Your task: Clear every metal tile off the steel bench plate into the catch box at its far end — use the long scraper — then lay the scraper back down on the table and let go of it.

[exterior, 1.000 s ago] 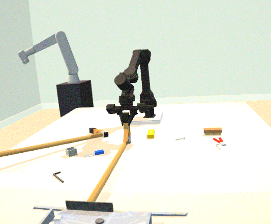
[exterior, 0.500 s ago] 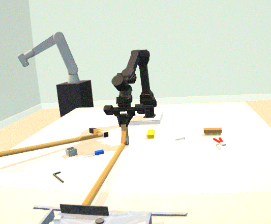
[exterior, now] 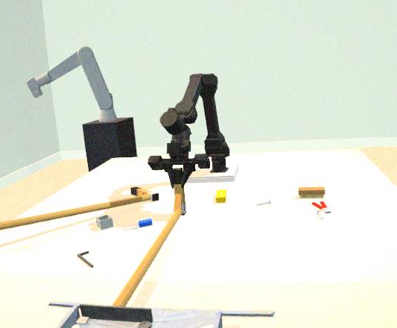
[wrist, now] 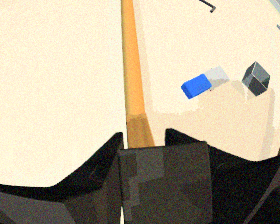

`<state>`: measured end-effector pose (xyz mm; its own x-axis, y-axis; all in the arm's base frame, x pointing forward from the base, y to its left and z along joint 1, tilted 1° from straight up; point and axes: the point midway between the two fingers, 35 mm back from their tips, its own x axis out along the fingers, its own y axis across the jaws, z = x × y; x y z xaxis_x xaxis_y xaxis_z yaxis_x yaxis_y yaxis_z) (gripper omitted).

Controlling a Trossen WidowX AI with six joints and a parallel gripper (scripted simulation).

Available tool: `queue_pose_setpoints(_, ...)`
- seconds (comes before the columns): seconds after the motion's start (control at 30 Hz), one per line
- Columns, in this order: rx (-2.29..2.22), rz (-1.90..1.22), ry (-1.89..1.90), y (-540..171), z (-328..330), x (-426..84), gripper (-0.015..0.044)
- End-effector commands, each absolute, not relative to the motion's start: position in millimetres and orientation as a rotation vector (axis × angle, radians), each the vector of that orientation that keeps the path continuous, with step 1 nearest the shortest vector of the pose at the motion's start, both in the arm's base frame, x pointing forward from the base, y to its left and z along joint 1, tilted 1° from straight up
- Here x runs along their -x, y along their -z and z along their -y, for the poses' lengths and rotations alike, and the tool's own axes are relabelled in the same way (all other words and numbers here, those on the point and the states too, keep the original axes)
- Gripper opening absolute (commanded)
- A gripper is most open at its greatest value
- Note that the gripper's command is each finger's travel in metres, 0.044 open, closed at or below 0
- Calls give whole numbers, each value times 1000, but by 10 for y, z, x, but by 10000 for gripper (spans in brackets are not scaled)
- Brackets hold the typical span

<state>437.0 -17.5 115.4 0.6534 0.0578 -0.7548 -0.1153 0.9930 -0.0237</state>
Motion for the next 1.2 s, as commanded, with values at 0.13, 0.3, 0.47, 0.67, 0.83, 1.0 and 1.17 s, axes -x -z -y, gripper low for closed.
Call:
queue_pose_setpoints(0.13, 76, -840, -100, -1215, 167, -4514, 0)
queue_pose_setpoints(0.3, 76, -840, -100, -1231, 163, -4592, 0)
queue_pose_setpoints(0.47, 76, -839, -100, -1245, 158, -4668, 0)
queue_pose_setpoints(0.67, 76, -838, -100, -1260, 153, -4760, 0)
queue_pose_setpoints(0.83, 76, -837, -100, -1270, 149, -4835, 0)
queue_pose_setpoints(1.0, 76, -837, -100, -1279, 145, -4909, 0)
queue_pose_setpoints(1.17, 75, -836, -100, -1287, 140, -4983, 0)
